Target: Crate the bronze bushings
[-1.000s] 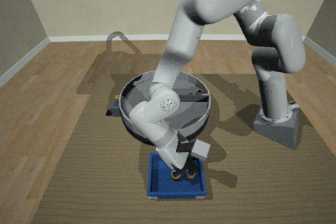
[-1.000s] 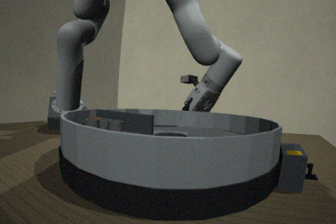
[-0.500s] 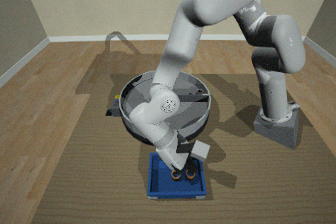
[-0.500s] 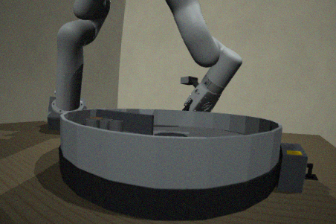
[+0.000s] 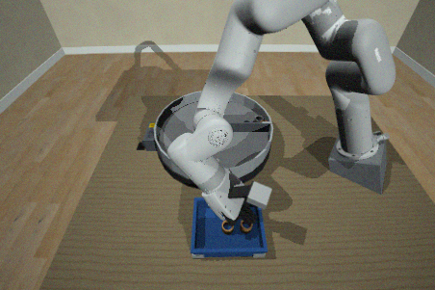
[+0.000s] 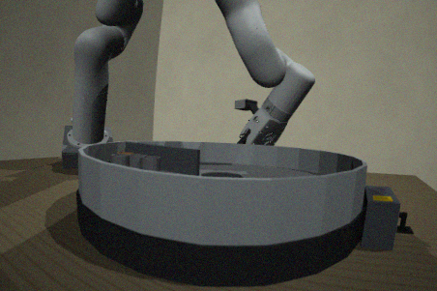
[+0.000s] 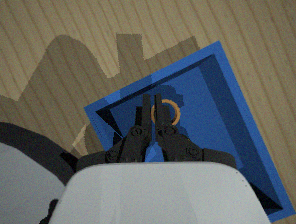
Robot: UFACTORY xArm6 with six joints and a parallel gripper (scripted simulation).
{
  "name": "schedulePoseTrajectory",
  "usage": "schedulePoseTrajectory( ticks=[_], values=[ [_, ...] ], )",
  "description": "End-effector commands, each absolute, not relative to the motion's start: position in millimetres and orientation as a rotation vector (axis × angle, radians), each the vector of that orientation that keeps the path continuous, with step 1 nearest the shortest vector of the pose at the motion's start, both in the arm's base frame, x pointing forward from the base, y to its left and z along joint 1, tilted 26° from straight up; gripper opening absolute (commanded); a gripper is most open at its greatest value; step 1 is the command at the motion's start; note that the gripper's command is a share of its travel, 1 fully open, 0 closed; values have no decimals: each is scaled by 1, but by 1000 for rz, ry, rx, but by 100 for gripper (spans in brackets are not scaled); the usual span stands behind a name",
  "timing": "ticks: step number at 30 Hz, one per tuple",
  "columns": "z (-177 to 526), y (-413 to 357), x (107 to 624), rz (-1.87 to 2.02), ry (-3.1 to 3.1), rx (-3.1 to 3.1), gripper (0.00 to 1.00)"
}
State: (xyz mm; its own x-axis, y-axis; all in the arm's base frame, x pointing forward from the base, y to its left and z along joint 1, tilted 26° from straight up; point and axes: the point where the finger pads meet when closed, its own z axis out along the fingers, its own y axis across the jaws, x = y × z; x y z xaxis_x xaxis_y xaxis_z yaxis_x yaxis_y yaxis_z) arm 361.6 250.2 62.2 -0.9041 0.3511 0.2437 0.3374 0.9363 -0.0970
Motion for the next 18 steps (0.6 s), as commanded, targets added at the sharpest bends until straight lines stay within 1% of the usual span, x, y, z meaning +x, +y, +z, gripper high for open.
schedulePoseTrajectory(
  ticks=[1,18],
  values=[
    [63,251,363,73,-2837,-512,0],
    [59,250,364,73,-2837,-512,0]
  ],
)
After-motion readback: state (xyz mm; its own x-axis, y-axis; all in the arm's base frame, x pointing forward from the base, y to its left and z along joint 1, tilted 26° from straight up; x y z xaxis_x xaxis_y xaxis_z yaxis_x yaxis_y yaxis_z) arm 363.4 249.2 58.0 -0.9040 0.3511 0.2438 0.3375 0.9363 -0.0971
